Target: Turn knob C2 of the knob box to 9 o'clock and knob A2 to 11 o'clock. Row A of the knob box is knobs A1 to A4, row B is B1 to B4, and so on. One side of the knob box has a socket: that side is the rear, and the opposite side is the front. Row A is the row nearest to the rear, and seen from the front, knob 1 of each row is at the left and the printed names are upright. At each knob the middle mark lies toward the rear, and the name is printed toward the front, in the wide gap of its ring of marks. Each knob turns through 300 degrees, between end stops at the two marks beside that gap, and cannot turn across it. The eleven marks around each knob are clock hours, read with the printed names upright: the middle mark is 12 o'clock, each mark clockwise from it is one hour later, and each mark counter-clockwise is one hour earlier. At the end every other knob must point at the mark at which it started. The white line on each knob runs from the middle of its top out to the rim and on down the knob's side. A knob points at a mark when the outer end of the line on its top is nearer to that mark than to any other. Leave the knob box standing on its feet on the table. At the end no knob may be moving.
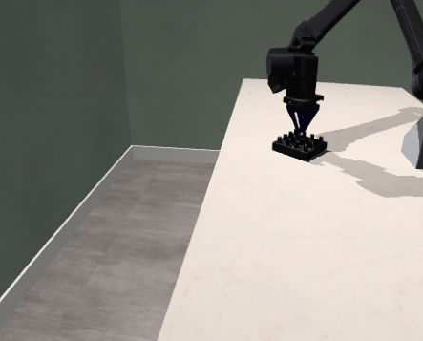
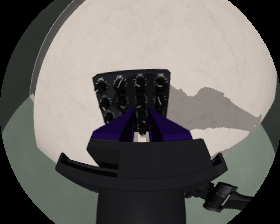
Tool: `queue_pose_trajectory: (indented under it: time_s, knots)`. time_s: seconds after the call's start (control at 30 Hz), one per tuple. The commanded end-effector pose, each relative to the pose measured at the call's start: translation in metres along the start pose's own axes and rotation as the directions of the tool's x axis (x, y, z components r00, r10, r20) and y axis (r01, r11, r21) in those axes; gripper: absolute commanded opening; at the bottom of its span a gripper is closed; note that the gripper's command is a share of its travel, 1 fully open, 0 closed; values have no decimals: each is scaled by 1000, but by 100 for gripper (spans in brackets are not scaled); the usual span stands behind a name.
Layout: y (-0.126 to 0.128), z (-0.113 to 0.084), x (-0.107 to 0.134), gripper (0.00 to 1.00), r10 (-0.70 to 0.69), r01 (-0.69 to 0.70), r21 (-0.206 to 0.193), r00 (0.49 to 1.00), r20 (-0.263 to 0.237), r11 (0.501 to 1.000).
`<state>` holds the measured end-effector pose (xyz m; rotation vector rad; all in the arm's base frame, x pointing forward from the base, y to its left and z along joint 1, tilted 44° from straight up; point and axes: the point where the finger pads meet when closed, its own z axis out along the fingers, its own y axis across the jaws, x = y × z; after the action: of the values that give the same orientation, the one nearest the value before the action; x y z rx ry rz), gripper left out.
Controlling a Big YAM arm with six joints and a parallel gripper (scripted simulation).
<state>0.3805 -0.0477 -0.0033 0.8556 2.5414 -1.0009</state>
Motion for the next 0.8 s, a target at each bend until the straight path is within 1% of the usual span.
queue_pose_trajectory:
  time_s: [0.0,0.77]
  knots:
    - [6,-4,-4,18,18,-17,-15,1000,17,1000]
    - [9,-5,-5,18,16,-16,-16,1000,18,1000]
